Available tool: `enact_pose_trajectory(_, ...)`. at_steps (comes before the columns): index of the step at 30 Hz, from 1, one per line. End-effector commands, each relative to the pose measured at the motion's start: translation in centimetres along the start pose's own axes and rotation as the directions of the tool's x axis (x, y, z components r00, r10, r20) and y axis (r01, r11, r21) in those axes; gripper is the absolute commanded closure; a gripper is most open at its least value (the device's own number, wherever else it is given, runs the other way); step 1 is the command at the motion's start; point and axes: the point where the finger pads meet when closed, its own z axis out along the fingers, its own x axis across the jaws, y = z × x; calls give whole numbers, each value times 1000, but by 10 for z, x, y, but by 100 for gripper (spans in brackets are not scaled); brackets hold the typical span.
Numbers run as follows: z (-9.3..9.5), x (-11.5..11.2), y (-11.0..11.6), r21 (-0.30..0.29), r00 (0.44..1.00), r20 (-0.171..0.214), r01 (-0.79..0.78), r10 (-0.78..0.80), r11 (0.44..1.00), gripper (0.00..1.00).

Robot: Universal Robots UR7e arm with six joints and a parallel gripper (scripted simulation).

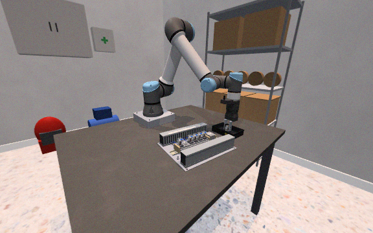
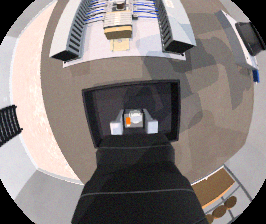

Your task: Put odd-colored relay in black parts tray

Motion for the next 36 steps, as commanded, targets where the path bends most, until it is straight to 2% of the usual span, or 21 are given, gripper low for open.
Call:
enact_pose_trajectory(1,1,1,-2,1,1000,-2,-1,1,1000,100)
enact_pose_trajectory(15,1,1,-2,1,1000,-2,-1,1,1000,100)
enact_pose_trajectory(16,1,1,-2,1,1000,-2,-1,1,1000,2)
enact_pose_trajectory(36,1,1,-2,1,1000,-2,-1,1,1000,2)
